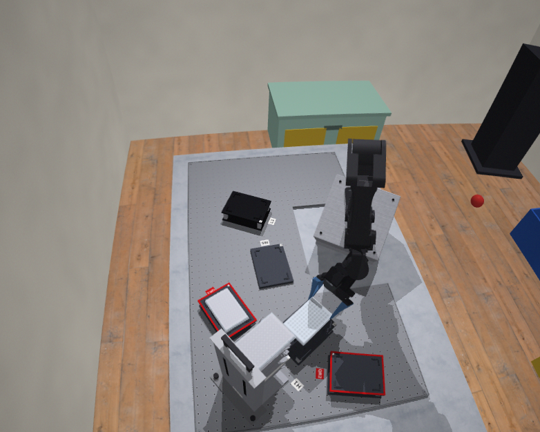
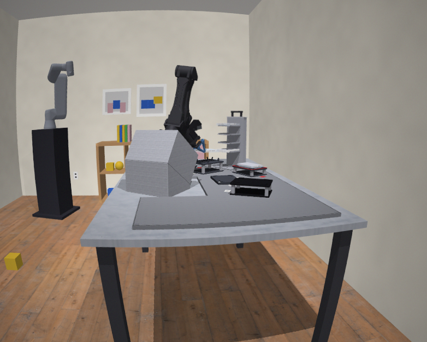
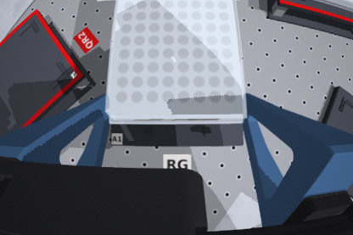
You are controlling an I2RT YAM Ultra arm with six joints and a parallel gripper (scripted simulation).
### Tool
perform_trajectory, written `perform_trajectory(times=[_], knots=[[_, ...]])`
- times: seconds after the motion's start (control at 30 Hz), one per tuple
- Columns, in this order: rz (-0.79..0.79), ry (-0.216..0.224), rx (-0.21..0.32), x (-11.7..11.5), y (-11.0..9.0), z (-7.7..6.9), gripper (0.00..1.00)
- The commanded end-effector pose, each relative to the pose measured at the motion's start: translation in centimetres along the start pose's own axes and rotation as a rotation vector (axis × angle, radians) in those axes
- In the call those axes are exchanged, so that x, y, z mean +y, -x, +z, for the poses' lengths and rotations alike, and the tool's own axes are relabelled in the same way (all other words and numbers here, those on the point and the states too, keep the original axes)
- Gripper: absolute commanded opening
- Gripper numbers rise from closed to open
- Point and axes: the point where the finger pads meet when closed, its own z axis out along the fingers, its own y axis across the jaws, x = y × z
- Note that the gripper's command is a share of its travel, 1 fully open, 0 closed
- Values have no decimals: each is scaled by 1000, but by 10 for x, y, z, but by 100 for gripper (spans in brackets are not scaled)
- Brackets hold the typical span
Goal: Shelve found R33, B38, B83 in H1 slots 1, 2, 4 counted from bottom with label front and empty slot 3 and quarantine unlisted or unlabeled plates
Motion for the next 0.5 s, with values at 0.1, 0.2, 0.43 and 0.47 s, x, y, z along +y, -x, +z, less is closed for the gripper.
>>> perform_trajectory(times=[0.1,0.2,0.43,0.47], knots=[[20,4,-29,7,18,-4,86],[19,4,-29,6,20,-5,86],[20,4,-29,6,25,-11,86],[20,4,-29,6,26,-12,86]])
